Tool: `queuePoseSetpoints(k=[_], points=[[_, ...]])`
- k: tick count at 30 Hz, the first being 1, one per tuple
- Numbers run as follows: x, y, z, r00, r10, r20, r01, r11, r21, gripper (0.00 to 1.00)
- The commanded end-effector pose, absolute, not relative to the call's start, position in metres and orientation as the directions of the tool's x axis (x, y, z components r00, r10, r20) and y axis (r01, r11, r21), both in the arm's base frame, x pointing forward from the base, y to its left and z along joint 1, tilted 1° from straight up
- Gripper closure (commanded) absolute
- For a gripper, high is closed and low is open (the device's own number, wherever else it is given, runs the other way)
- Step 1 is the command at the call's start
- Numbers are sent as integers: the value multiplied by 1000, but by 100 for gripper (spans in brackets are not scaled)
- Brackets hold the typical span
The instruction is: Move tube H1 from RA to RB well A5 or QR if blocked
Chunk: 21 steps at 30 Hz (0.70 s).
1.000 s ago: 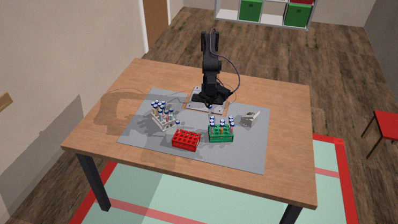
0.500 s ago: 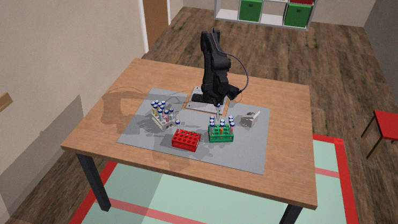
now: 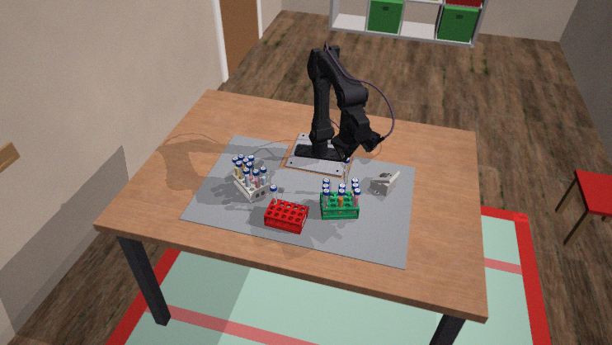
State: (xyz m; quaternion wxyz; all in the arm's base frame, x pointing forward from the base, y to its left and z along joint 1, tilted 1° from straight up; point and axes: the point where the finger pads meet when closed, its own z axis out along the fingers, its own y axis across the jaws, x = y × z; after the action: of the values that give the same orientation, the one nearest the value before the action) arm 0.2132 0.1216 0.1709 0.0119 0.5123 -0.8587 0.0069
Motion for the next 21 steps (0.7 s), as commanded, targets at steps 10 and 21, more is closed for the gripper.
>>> queuePoseSetpoints(k=[10,21], points=[[237,129,176,-506,-863,-1,-862,506,-17,100],[255,133,176,-504,-864,1,-863,504,-17,100]])
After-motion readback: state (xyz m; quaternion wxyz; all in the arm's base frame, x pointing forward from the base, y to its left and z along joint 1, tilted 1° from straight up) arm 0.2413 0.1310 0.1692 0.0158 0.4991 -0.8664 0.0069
